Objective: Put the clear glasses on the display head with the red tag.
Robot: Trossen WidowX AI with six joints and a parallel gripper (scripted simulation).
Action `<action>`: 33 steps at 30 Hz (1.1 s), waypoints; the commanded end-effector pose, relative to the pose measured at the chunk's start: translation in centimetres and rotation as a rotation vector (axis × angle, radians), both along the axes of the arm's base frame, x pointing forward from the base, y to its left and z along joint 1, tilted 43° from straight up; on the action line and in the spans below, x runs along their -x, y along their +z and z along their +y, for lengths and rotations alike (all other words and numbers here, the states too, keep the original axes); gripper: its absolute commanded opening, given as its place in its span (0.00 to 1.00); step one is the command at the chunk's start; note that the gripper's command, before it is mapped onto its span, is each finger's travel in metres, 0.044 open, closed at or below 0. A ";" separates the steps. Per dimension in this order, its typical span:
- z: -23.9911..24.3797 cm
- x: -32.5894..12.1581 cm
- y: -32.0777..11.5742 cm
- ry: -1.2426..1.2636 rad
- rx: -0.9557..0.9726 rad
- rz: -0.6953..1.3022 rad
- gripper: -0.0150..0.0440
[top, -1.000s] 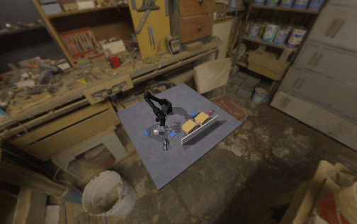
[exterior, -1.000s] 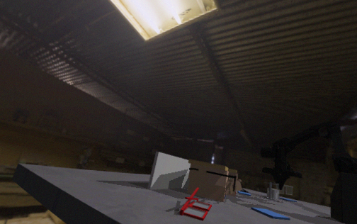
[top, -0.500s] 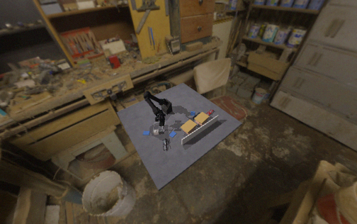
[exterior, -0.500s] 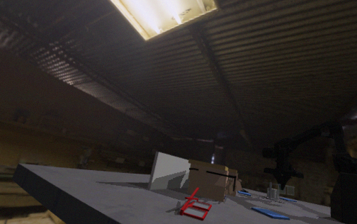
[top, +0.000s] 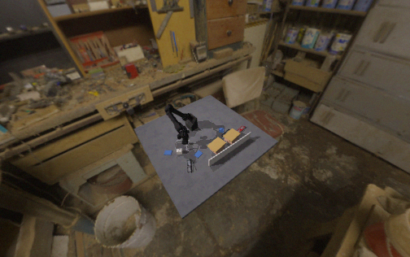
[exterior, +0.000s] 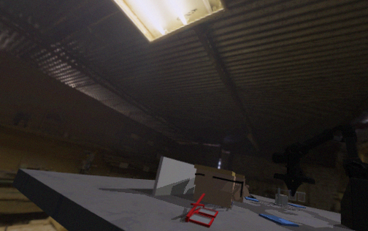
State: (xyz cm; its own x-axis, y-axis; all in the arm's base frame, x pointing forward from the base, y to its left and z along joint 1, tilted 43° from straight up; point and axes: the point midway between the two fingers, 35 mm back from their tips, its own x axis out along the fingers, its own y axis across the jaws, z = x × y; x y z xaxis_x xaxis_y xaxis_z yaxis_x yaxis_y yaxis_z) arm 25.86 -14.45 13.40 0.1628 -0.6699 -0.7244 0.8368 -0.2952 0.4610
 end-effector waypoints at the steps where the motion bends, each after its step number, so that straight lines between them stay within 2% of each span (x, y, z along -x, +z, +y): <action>1: -0.1 0.3 0.2 0.002 0.000 -0.003 0.25; 33: -0.9 1.2 0.7 0.002 0.001 -0.003 0.25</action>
State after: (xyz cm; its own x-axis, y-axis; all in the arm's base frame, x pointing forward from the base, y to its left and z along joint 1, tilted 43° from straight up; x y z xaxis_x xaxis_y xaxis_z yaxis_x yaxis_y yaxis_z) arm 24.65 -15.31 13.99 0.1646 -0.6691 -0.7247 0.8375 -0.2934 0.4610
